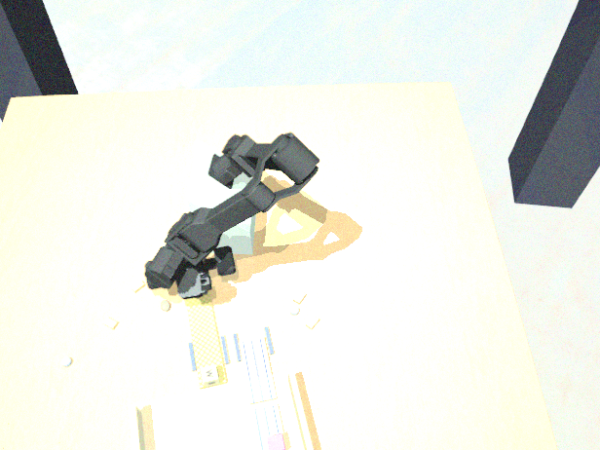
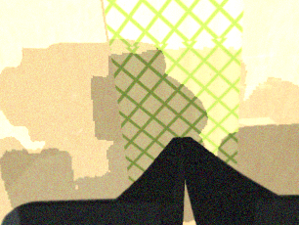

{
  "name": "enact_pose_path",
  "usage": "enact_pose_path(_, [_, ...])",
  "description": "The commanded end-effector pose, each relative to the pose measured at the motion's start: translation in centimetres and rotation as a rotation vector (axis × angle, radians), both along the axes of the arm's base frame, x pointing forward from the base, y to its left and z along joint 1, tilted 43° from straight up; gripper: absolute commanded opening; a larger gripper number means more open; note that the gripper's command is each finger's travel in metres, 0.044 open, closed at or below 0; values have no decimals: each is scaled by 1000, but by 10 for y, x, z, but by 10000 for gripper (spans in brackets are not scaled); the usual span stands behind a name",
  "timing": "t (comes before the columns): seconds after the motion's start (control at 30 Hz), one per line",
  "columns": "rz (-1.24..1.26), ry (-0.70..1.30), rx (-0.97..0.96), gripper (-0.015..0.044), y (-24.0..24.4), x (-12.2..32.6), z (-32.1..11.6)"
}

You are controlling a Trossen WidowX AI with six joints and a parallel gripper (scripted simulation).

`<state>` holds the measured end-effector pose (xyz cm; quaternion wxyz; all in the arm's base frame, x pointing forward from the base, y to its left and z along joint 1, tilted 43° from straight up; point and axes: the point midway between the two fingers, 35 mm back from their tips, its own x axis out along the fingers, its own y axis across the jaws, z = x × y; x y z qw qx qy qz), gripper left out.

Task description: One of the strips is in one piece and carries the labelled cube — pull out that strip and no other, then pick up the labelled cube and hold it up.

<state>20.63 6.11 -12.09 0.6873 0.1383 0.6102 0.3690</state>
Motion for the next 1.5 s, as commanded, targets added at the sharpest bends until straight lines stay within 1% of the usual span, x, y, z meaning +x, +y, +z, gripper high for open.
enact_pose_path(0.0, [15, 39, -5, 0, 3, -13, -4])
enact_pose_path(0.67, [15, 39, -5, 0, 3, -13, -4])
enact_pose_path(0.7, [1, 1, -1, 0, -1, 0, 1])
enact_pose_path(0.87, [14, 36, -7, 0, -27, 4, 29])
enact_pose_path(1.0, [15, 37, -7, 0, -28, 4, 30])
enact_pose_path(1.47, [43, 9, -5, 368, -14, 59, 44])
